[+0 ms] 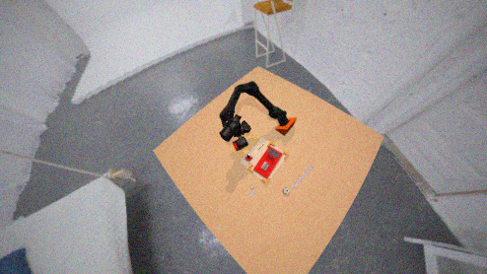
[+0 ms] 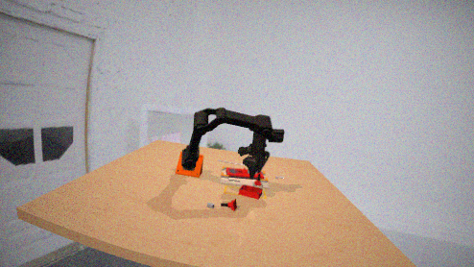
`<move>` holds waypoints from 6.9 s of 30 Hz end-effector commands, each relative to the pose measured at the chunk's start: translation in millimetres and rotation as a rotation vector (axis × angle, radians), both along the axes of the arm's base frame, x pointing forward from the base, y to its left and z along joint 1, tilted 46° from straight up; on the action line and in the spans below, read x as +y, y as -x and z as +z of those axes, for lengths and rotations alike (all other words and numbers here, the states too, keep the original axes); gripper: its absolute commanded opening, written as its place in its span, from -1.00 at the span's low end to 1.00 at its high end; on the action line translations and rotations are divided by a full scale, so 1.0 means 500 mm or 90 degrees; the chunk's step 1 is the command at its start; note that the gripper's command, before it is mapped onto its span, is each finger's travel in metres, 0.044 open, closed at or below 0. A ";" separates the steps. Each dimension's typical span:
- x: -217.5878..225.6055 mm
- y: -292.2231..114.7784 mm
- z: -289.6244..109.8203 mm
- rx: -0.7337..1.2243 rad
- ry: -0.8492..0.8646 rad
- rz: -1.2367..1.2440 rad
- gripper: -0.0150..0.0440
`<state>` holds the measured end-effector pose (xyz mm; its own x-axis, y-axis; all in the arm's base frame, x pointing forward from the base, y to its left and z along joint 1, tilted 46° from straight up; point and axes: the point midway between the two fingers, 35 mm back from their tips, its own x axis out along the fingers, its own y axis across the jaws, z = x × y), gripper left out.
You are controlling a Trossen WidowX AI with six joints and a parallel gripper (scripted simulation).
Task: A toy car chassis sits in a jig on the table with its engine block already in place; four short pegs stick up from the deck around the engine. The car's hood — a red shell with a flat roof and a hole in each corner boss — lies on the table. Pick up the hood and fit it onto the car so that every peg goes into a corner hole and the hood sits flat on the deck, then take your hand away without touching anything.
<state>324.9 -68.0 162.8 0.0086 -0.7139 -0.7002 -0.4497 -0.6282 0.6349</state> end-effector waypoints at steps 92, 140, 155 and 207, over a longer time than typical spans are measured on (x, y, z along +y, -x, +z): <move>-0.071 0.057 -0.085 -1.476 -0.857 -0.901 1.00; -0.115 0.064 -0.124 -1.478 -0.858 -0.898 1.00; -0.126 0.066 -0.134 -1.478 -0.858 -0.898 1.00; -0.019 0.059 -0.032 -1.486 -0.881 -0.934 -0.49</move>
